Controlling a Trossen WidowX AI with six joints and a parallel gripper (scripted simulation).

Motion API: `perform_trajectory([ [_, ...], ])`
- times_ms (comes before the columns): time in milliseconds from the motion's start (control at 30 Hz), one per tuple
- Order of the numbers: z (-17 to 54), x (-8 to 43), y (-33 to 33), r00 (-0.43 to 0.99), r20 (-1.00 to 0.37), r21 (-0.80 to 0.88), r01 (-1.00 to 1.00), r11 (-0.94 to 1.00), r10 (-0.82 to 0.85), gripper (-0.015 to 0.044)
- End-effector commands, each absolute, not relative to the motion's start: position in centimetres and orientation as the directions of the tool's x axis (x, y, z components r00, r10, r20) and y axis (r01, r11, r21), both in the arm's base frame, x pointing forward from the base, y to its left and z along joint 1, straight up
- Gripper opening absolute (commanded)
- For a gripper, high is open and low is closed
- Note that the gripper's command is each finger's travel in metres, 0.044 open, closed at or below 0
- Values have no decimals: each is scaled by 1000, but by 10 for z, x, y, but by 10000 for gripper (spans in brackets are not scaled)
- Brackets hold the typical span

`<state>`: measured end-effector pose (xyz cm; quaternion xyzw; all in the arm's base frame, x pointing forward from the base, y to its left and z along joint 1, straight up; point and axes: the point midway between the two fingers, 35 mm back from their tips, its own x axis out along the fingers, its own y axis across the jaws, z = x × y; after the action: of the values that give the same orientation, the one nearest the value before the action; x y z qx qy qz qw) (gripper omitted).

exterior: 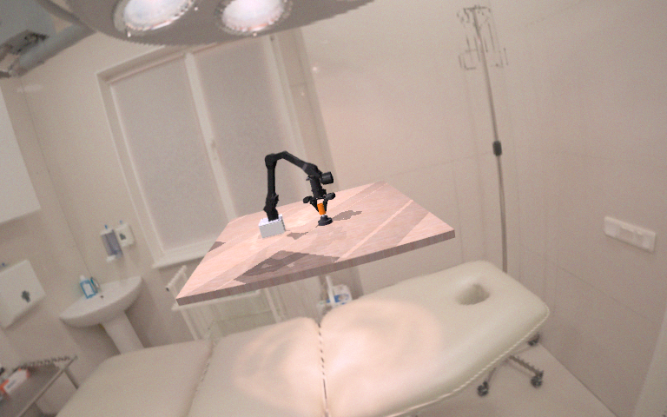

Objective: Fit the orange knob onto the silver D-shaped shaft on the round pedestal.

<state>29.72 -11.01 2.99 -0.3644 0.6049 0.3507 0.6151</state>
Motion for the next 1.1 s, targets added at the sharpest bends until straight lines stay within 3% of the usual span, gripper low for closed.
perform_trajectory([
  [0,33,298,-110,26,-1000,-27,-873,486,-10,0],
  [333,36,302,-110,26,-1000,-28,-955,294,-10,0],
  [1067,33,298,-110,26,-1000,-28,-955,294,-10,0],
])
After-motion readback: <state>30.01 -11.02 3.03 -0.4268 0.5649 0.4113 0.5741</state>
